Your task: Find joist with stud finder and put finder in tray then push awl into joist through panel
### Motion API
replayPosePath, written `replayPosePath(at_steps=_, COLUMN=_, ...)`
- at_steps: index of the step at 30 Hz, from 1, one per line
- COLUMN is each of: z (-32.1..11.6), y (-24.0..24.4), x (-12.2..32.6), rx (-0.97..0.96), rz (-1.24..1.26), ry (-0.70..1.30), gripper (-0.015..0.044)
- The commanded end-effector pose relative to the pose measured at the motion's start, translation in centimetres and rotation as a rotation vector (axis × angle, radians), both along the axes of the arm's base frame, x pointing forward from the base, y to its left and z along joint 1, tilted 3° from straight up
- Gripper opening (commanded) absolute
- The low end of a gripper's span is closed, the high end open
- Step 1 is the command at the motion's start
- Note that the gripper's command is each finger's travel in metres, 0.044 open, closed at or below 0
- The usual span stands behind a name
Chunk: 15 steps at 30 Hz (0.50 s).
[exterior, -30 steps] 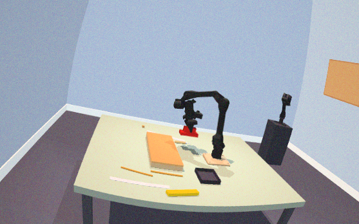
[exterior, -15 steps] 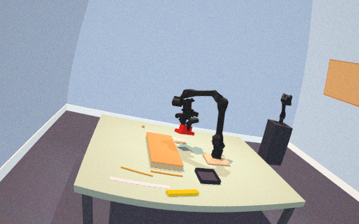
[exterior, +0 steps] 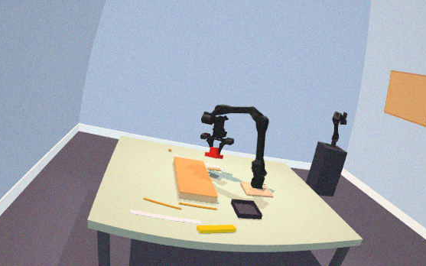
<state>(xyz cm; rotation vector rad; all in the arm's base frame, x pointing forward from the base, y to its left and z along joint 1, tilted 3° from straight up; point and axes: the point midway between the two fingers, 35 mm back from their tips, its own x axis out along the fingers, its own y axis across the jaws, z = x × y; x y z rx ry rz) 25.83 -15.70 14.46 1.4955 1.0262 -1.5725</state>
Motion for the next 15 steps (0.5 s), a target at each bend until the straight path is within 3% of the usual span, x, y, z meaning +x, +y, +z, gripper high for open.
replayPosePath(at_steps=1, z=0.1, y=-0.2, x=1.1, rx=0.012, rz=0.148, ry=-0.033, gripper=0.0)
replayPosePath(at_steps=15, z=0.4, y=-0.6, x=3.9, rx=0.013, rz=0.645, ry=-0.131, gripper=0.0)
